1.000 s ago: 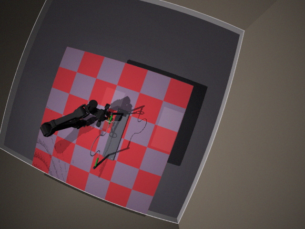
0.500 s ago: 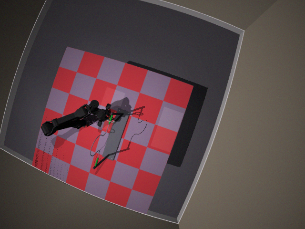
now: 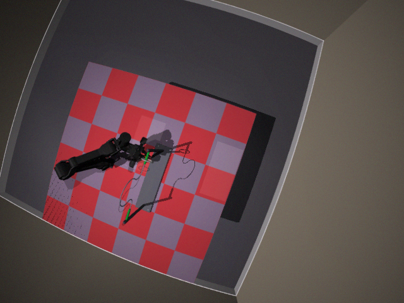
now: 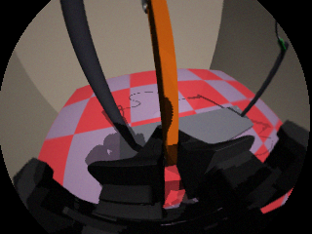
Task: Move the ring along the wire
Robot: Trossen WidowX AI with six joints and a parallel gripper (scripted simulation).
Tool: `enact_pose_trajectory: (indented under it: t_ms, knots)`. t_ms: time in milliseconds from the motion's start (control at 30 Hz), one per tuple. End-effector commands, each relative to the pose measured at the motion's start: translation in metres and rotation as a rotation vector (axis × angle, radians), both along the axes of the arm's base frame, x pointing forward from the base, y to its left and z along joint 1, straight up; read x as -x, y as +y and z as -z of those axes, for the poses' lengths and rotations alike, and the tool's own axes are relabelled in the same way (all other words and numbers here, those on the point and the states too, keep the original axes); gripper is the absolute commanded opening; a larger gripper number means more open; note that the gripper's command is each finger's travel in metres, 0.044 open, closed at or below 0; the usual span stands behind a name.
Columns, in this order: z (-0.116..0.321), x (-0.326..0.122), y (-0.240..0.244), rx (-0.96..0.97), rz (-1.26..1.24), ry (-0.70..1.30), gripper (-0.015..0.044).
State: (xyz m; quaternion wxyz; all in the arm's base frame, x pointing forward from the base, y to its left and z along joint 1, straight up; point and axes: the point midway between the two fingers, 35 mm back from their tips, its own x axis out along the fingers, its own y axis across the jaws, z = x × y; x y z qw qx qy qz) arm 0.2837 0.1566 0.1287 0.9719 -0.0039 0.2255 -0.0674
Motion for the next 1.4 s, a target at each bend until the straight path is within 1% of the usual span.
enact_pose_trajectory:
  t_ms: [0,333,800,1367]
  knots:
    - [0.0,0.0,0.0,0.0,0.0,0.0,-0.0097]
    - [-0.001,0.002,0.001,0.0,0.0,0.001,0.016]
    - [-0.021,0.044,0.007,-0.003,0.003,0.003,0.016]
    - [-0.021,0.045,0.007,-0.003,0.003,0.002,0.016]
